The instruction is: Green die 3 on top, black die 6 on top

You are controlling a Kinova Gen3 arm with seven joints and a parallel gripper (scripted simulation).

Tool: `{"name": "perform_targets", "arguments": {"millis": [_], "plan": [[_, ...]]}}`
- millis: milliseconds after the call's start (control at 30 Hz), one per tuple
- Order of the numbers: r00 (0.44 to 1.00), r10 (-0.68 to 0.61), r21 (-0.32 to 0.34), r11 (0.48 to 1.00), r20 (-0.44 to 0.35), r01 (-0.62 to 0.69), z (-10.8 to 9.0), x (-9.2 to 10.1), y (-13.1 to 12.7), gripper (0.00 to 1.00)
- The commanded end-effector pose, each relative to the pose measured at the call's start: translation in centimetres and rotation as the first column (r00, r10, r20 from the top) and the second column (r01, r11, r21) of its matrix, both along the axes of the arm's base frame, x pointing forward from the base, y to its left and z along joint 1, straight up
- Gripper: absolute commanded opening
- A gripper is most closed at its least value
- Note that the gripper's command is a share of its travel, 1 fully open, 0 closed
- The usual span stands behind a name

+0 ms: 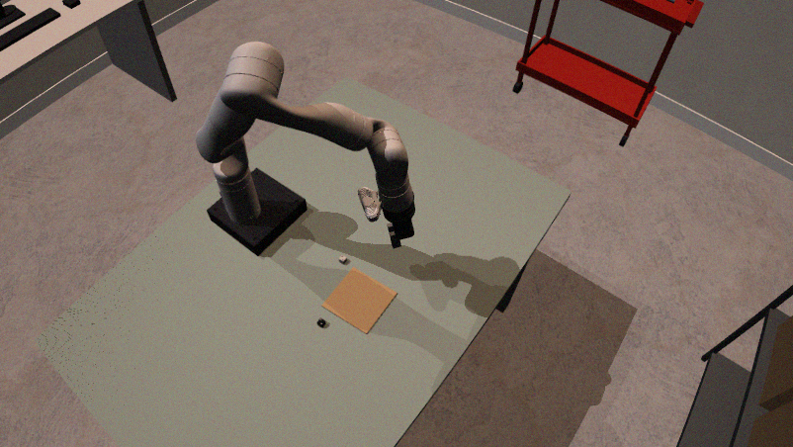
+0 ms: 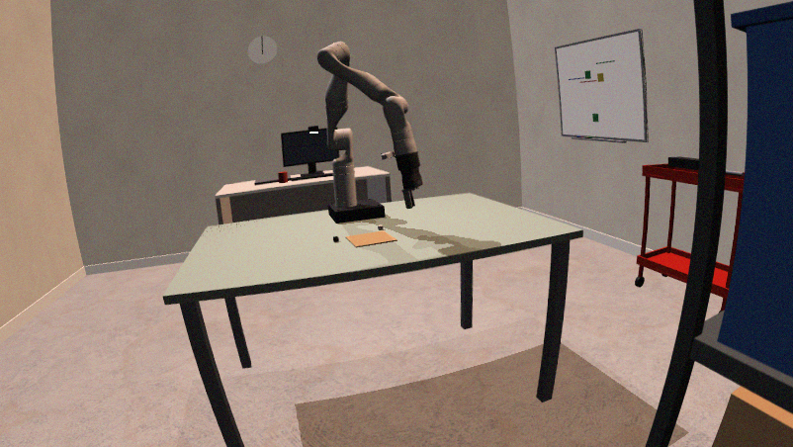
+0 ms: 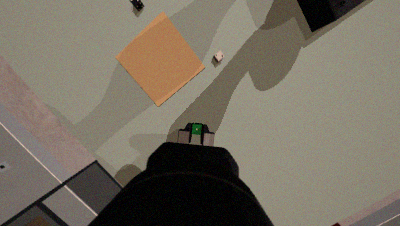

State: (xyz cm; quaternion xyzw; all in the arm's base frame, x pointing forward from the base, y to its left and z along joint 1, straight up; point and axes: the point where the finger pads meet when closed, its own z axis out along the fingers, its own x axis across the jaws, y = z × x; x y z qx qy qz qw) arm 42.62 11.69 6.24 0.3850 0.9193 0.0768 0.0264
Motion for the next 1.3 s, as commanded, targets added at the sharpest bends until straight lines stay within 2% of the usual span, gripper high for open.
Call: {"name": "perform_targets", "arguments": {"millis": [0,100,167,500,733,1033,1267], "plan": [[1.0,-0.013,0.016,1.0,0.028,0.013,0.24,-0.08,-0.96,0.34],[0.998,-0.014,0.049,0.999,0.061,0.011,0.25,-0.15,-0.99,0.34],[0.998,-0.014,0.049,0.999,0.061,0.011,0.25,-0.15,-0.99,0.34],[0.983,-0.028,0.17,0.985,0.179,-0.003,0.34,-0.36,-1.14,0.34],[0.973,-0.038,0.211,0.977,0.229,-0.011,0.1,-0.2,-1.33,0.34],[0.952,-0.058,0.307,0.951,0.3,-0.039,0.05,-0.82,-1.12,0.34],[0.928,-0.083,0.357,0.932,0.364,-0.057,0.26,-0.63,-1.41,0.34]]}}
